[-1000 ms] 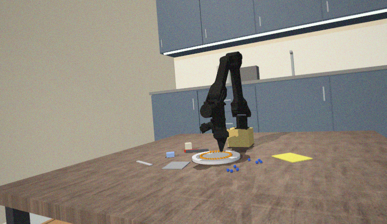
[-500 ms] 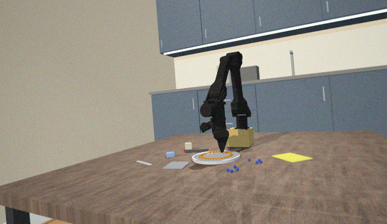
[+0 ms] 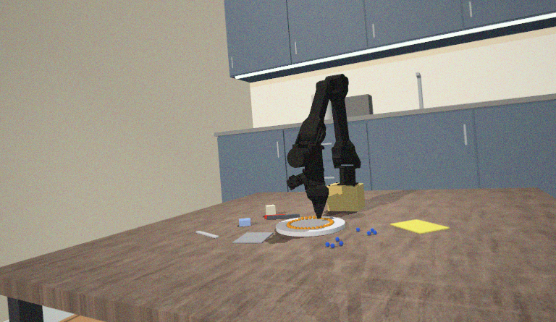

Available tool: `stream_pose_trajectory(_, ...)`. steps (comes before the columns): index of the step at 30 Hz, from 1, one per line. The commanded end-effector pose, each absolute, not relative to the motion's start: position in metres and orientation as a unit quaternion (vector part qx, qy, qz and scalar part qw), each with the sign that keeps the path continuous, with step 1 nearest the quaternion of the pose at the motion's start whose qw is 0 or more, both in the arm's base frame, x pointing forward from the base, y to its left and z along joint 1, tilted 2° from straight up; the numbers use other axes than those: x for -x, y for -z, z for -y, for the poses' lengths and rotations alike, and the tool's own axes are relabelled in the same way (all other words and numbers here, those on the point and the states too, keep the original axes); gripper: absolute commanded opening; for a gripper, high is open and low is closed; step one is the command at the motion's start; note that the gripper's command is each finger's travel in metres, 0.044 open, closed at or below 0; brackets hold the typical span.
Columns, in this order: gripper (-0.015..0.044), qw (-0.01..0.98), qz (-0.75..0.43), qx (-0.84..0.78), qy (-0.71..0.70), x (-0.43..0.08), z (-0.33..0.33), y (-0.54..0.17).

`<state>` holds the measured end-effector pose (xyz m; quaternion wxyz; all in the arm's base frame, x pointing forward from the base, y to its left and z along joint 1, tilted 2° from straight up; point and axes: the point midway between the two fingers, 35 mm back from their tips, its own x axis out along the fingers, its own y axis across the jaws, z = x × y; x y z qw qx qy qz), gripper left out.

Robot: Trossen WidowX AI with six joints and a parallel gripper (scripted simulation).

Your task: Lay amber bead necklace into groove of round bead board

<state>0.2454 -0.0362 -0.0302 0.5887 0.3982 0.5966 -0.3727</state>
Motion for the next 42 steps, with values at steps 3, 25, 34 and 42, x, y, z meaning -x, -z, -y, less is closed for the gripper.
stream_pose_trajectory(3,0.0414,0.590,-0.598,-0.396,0.370,-0.246,0.036,0.029)
stream_pose_trajectory(25,0.0120,0.617,-0.616,-0.361,0.332,-0.255,0.047,0.013)
stream_pose_trajectory(34,0.0120,0.615,-0.618,-0.359,0.332,-0.253,0.047,0.028)
stream_pose_trajectory(42,0.0120,0.614,-0.620,-0.358,0.332,-0.252,0.046,0.038)
